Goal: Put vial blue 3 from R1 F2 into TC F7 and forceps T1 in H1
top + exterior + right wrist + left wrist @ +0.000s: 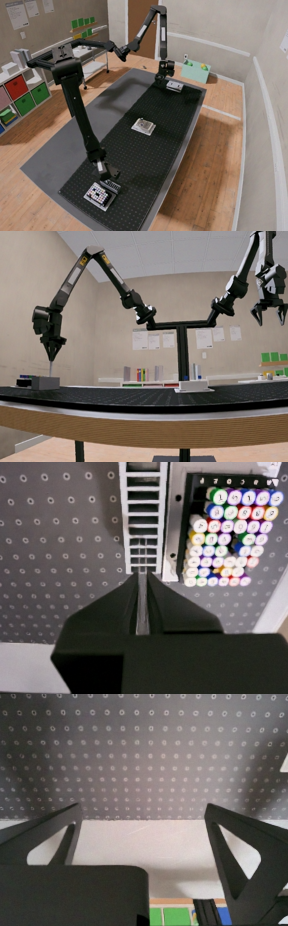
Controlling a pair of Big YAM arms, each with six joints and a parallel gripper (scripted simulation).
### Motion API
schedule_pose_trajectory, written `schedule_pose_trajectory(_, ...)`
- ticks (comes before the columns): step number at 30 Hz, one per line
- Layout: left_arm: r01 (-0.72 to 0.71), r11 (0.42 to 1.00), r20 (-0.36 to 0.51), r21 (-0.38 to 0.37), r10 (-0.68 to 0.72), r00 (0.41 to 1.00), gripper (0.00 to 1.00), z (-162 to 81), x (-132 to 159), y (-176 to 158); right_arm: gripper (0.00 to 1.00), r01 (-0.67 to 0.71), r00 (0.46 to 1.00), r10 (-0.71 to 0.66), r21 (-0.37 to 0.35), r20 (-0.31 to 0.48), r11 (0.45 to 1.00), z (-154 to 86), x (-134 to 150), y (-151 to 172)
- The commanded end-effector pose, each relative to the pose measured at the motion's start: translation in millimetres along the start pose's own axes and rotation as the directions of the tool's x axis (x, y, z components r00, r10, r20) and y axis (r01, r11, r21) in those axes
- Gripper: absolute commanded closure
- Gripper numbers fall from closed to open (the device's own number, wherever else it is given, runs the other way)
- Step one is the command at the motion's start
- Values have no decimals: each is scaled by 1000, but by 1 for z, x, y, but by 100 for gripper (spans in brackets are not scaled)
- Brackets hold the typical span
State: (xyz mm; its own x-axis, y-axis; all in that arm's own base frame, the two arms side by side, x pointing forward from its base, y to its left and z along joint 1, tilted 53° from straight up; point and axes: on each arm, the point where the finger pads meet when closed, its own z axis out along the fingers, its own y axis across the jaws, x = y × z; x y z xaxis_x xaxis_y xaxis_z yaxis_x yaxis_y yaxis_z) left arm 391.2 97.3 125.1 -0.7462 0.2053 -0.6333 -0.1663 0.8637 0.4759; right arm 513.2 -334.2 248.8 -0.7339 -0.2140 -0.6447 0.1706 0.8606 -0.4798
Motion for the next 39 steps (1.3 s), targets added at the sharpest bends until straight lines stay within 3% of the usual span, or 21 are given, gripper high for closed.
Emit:
schedule_pose_trajectory(1,-1,1000,13,-3,1,1000,0,-1,-4,1,93,3,1000,-3,15,11,1000,7,-6,-12)
schedule_pose_trajectory(39,-1,1000,13,-3,1,1000,0,-1,-4,1,93,3,1000,-3,16,12,1000,16,-6,-12)
